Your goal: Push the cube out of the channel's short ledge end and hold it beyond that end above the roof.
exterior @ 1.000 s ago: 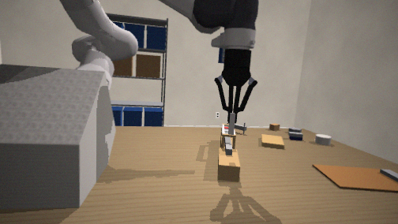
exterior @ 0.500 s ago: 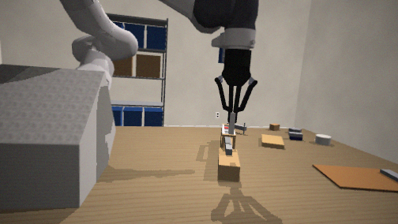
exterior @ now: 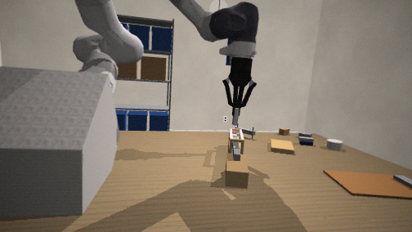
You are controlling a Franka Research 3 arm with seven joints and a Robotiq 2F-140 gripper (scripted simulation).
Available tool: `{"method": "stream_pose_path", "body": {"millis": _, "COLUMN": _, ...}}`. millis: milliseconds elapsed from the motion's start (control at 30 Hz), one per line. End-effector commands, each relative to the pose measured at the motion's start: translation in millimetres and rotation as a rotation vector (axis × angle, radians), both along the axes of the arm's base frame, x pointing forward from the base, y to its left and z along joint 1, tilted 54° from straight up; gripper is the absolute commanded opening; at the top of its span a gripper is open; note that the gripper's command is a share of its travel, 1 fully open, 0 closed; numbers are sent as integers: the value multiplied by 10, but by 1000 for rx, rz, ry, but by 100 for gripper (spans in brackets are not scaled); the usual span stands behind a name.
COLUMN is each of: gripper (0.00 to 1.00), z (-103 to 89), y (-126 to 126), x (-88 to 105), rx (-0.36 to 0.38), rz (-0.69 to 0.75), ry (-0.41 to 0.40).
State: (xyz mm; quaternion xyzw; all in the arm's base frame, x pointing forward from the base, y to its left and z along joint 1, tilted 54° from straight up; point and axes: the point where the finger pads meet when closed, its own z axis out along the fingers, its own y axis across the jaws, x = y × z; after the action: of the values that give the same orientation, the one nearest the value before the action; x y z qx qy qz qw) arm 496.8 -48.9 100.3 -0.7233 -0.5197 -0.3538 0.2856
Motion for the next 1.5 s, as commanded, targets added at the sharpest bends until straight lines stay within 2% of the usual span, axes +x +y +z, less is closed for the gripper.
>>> {"method": "stream_pose_path", "body": {"millis": 0, "gripper": 25, "z": 566, "y": 333, "x": 242, "rx": 31, "rz": -117, "ry": 116}}
{"method": "stream_pose_path", "body": {"millis": 67, "gripper": 25, "z": 566, "y": 333, "x": 242, "rx": 31, "rz": -117, "ry": 116}}
{"method": "stream_pose_path", "body": {"millis": 100, "gripper": 25, "z": 714, "y": 420, "x": 306, "rx": 31, "rz": -117, "ry": 116}}
{"method": "stream_pose_path", "body": {"millis": 1200, "gripper": 25, "z": 712, "y": 422, "x": 306, "rx": 31, "rz": -117, "ry": 116}}
{"method": "stream_pose_path", "body": {"millis": 1467, "gripper": 25, "z": 464, "y": 737, "x": 413, "rx": 31, "rz": -117, "ry": 116}}
